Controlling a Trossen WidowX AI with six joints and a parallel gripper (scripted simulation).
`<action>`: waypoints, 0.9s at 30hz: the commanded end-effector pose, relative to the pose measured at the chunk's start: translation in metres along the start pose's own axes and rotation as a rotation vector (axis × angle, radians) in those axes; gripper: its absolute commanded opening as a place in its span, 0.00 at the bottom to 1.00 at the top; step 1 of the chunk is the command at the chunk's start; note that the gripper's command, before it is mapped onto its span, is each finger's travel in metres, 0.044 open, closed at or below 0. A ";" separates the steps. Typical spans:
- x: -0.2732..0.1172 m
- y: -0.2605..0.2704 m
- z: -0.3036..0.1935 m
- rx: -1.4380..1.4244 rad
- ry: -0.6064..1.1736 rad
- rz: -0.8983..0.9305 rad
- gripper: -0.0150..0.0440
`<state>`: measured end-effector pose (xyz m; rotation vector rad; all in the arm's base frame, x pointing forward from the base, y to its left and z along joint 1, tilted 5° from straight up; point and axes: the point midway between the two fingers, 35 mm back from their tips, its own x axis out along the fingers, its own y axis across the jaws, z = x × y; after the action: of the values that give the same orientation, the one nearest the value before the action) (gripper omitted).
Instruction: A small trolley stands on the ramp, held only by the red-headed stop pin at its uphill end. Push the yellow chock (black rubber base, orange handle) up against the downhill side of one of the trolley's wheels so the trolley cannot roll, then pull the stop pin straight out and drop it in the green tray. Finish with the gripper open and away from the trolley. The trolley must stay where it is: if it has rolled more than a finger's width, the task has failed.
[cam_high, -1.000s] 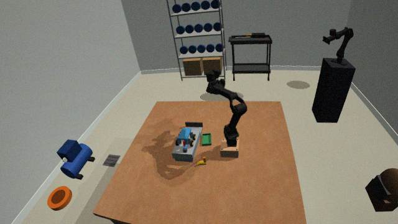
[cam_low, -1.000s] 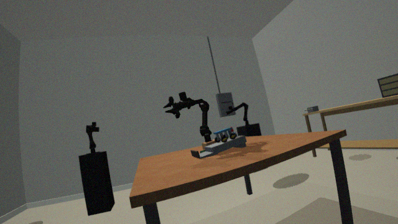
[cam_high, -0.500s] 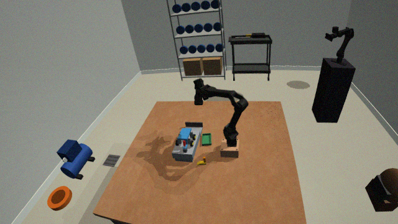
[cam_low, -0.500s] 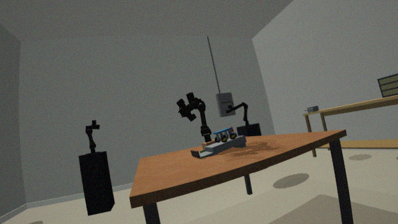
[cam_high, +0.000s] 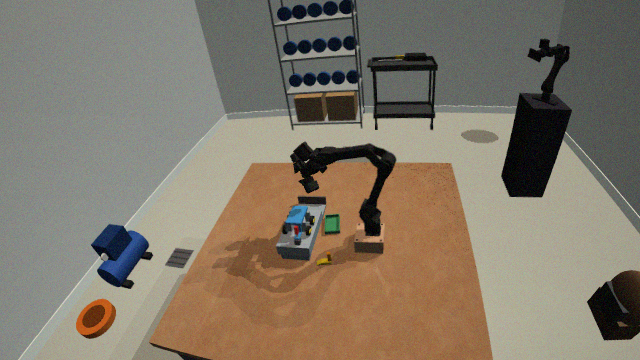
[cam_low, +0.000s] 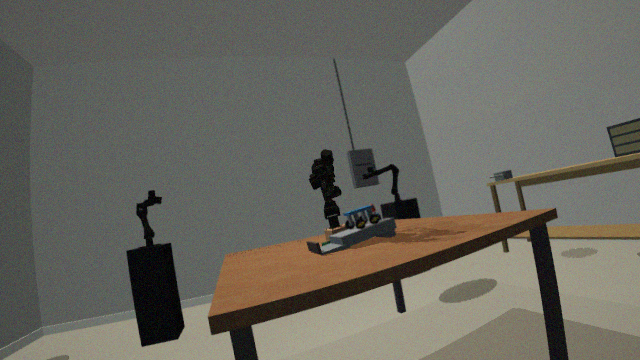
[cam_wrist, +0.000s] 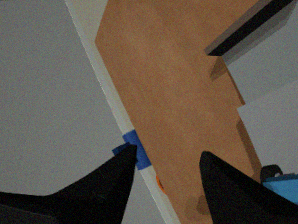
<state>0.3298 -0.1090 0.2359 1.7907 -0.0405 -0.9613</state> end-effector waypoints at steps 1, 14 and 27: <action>-0.002 -0.024 -0.025 -0.088 0.060 -0.078 0.58; -0.036 -0.116 -0.104 -0.391 0.285 -0.326 0.58; -0.081 -0.207 -0.128 -0.641 0.391 -0.571 0.58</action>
<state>0.2868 0.1083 0.1462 1.4078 0.8939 -0.8156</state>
